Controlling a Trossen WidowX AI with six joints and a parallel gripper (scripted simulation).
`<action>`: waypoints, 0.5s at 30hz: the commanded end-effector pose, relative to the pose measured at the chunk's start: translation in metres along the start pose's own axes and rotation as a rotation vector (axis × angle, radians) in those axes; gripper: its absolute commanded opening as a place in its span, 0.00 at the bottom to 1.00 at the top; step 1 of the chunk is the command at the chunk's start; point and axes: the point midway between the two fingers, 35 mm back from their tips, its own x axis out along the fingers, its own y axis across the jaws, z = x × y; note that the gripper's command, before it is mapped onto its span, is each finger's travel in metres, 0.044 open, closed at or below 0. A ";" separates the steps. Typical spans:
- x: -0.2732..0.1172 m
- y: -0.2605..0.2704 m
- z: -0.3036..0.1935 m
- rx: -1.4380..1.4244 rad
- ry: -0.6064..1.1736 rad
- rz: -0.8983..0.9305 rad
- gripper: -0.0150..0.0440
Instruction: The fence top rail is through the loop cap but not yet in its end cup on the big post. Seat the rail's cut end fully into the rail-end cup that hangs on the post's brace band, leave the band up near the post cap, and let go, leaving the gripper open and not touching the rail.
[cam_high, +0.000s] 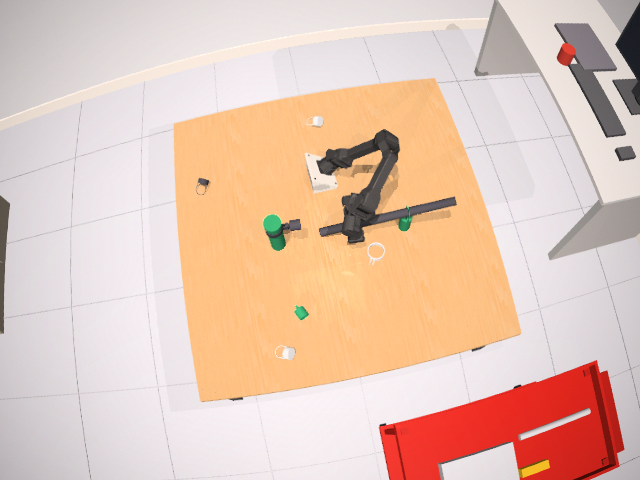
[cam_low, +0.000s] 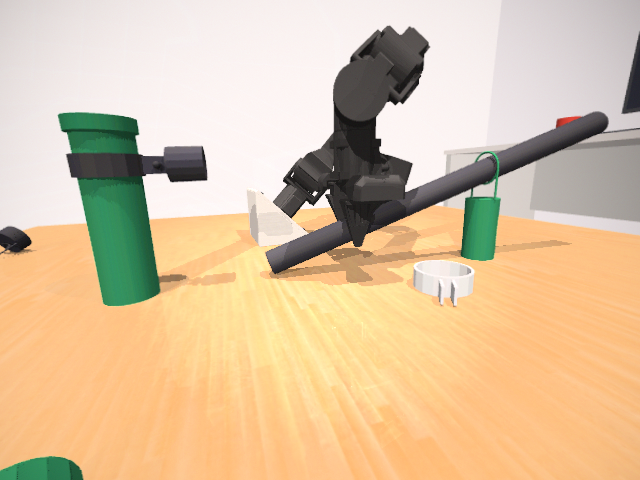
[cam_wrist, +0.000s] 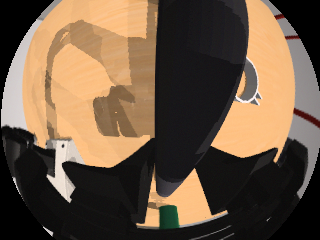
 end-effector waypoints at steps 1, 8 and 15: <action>-0.014 -0.005 -0.007 -0.011 0.053 -0.015 0.25; -0.052 -0.009 -0.028 -0.027 0.239 -0.014 0.25; -0.086 -0.007 -0.044 -0.033 0.386 -0.003 0.25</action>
